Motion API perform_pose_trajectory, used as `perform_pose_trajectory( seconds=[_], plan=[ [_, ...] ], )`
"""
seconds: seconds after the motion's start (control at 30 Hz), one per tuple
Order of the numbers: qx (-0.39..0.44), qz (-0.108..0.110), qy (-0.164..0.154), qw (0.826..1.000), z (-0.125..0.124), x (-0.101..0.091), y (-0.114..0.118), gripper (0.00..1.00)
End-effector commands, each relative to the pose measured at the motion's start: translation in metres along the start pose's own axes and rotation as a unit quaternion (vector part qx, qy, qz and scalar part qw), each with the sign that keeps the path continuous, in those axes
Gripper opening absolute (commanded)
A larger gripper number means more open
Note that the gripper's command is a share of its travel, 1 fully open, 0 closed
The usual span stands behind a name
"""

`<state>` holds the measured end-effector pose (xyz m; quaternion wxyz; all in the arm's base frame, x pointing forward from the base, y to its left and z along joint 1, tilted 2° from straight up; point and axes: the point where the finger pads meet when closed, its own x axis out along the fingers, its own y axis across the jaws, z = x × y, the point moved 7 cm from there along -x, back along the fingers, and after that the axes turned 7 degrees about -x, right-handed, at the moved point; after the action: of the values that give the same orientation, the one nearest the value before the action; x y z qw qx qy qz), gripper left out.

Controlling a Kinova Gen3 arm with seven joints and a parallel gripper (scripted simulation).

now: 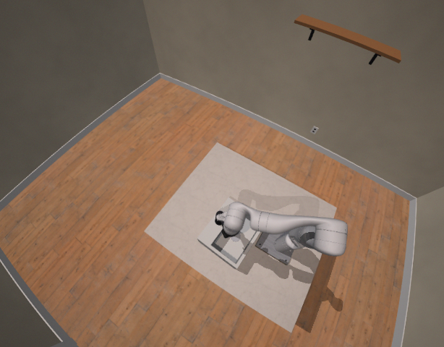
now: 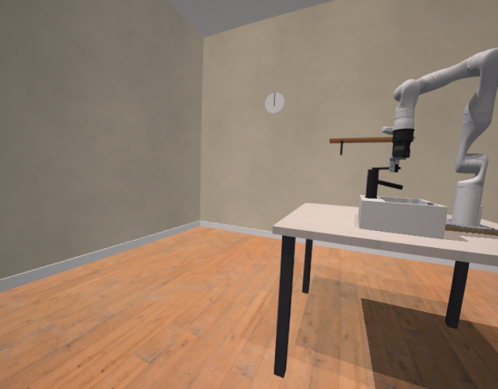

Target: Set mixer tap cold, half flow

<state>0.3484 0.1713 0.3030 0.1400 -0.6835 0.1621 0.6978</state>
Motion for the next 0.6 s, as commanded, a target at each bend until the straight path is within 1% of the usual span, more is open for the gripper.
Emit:
perform_pose_trajectory(
  seconds=[0.0, 0.27, 0.57],
  plan=[
    [-0.002, -0.001, 0.0, 1.0, 0.0, 0.0, 0.0, 0.0],
    [-0.016, -0.001, 0.0, 1.0, 0.0, 0.0, 0.003, 0.0],
    [-0.061, -0.001, 0.0, 0.998, 0.0, 0.0, 0.011, 0.0]
  ],
)
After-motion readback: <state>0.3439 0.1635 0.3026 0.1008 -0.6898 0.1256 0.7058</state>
